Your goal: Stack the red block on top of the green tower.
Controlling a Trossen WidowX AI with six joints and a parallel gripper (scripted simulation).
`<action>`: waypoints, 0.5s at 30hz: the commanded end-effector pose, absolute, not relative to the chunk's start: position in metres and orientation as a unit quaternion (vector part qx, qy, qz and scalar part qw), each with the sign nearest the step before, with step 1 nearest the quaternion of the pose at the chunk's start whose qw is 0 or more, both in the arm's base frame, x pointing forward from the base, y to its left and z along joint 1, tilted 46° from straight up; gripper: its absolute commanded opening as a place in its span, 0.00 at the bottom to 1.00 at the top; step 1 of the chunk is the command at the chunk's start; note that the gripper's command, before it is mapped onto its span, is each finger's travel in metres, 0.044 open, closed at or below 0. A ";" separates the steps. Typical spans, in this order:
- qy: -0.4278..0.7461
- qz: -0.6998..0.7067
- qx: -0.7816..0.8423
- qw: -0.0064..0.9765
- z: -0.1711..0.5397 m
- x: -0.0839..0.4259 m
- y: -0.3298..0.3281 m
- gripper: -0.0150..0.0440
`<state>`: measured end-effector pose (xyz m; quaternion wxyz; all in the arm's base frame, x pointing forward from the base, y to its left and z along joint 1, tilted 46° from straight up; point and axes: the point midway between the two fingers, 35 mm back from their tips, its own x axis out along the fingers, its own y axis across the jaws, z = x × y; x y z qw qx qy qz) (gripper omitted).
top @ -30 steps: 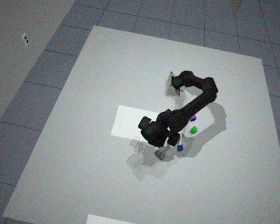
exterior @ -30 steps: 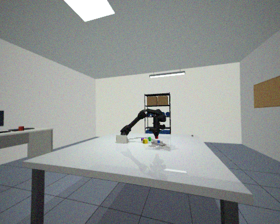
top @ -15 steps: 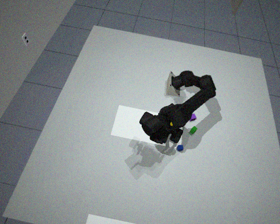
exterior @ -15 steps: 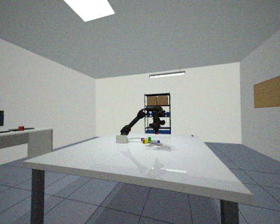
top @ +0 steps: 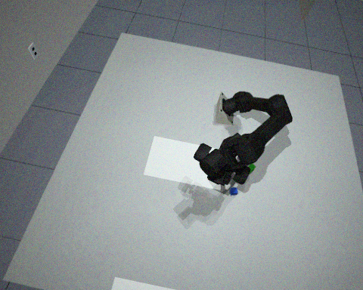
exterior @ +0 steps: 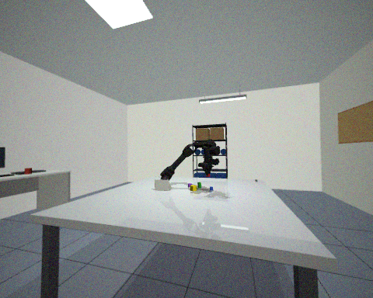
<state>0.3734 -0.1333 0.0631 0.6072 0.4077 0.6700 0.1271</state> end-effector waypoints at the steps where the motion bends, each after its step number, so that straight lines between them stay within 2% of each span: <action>1: 0.668 0.128 0.409 0.609 0.084 0.368 -0.117 0.25; 15: 0.669 0.130 0.407 0.608 0.128 0.341 -0.072 0.25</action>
